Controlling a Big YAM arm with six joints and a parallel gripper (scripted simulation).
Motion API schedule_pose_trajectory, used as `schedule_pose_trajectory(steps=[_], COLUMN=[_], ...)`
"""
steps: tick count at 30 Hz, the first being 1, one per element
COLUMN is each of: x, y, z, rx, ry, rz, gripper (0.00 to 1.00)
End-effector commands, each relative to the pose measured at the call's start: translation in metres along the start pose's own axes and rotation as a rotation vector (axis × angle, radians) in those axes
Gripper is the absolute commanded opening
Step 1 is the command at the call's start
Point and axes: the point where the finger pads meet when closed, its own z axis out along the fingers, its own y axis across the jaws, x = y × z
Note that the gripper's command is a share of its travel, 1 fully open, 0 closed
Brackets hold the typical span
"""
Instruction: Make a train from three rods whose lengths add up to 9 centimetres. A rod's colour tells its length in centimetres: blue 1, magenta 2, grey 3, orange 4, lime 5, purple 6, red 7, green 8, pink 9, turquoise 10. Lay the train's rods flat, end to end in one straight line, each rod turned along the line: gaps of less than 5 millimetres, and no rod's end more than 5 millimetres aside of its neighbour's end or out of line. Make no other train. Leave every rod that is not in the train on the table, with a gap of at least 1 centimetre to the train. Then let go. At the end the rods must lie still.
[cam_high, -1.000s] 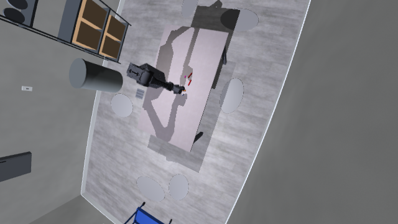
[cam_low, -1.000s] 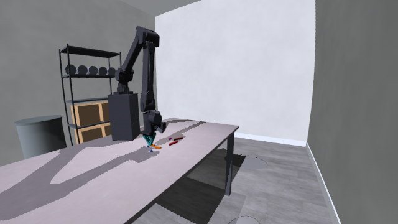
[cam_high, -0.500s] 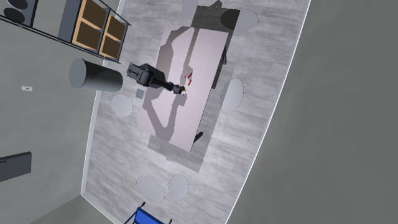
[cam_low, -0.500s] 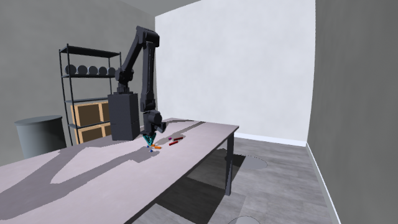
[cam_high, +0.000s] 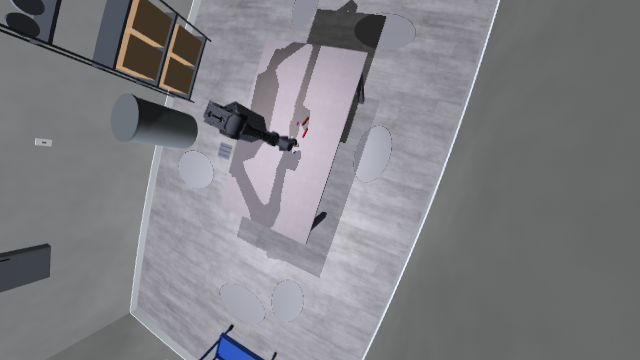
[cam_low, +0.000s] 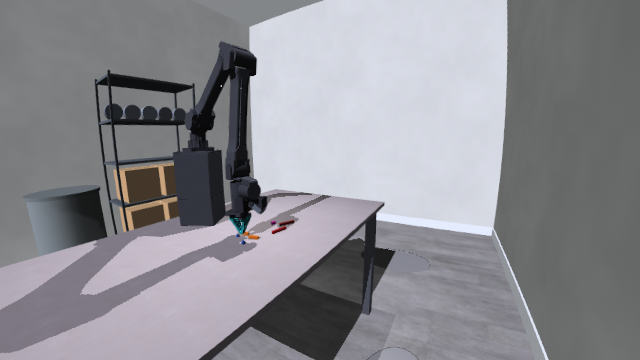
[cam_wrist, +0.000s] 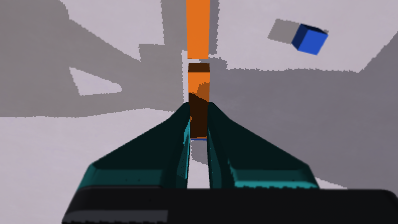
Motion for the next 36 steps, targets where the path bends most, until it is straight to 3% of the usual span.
schedule_pose_trajectory(steps=[1,20,36], x=[-0.014,-0.007,-0.009], y=[-0.003,0.000,-0.001], z=[-0.005,0.010,0.011], rx=[0.011,0.004,0.006], ry=[-0.033,-0.017,-0.022], rz=[0.002,0.002,0.002], gripper=[0.04,0.04,0.04])
